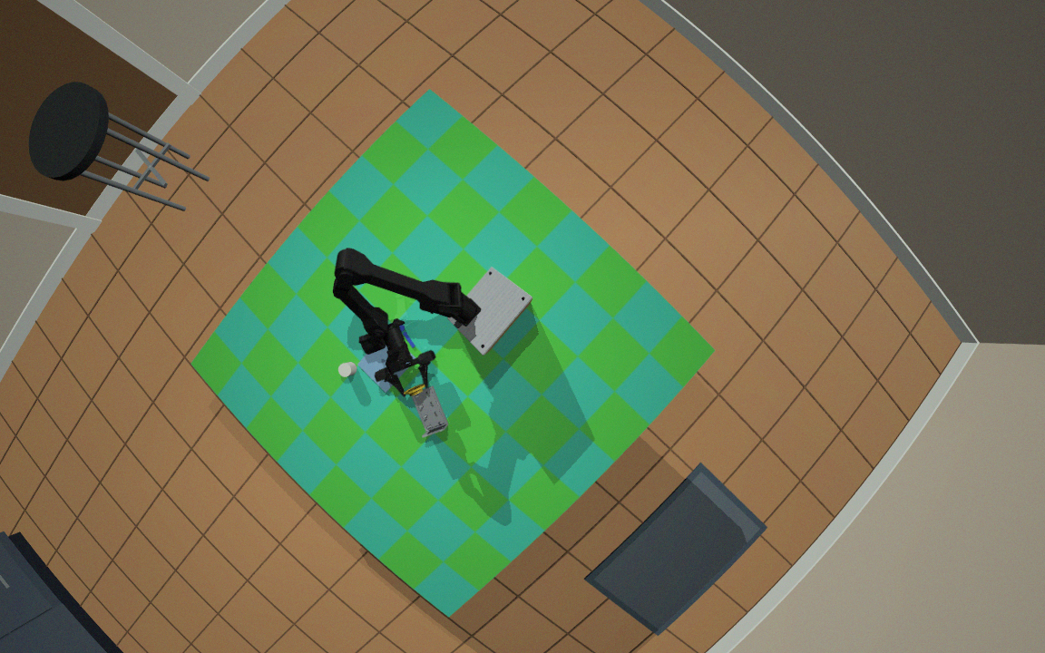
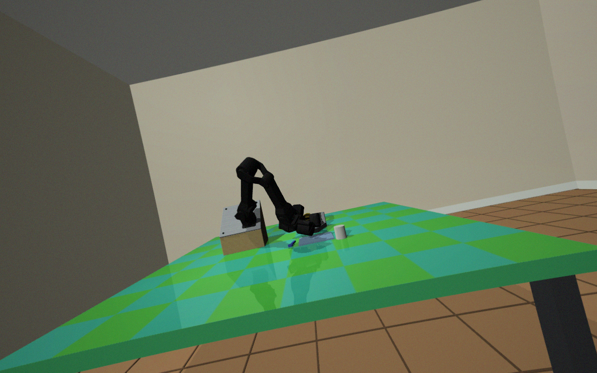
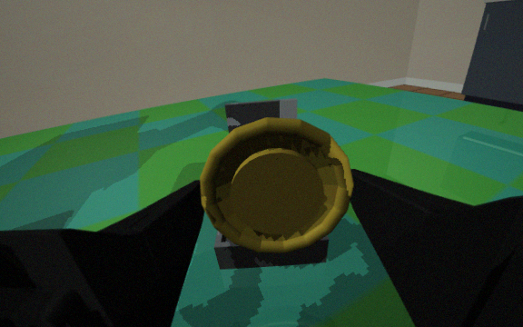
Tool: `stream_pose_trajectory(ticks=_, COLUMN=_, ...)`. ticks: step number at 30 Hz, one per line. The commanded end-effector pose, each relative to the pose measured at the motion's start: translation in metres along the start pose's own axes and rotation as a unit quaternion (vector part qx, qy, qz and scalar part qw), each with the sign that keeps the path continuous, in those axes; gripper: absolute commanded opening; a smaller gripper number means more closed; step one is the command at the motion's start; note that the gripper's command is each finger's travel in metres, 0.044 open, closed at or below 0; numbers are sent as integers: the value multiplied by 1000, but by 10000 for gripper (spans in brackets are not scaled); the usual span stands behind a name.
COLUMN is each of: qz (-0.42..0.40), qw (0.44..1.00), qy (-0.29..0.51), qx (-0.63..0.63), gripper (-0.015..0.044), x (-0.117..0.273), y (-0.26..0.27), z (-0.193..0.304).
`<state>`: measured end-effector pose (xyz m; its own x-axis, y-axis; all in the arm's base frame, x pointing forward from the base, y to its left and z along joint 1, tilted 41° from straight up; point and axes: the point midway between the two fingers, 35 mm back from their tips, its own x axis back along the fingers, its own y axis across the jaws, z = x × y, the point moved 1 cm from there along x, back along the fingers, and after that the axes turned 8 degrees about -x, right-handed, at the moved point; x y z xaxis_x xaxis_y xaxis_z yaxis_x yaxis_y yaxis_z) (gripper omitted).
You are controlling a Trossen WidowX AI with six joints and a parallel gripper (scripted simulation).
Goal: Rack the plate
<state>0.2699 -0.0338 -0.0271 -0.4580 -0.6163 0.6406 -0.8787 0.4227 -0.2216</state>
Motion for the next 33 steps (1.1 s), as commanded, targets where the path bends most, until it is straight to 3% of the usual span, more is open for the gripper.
stream_pose_trajectory(ticks=1, qz=-1, qw=1000, qy=-2, qx=0, gripper=0, x=-6, y=1, z=-1)
stream_pose_trajectory(ticks=33, qz=9, qw=1000, qy=-3, qx=14, gripper=0, x=-45, y=6, z=-4)
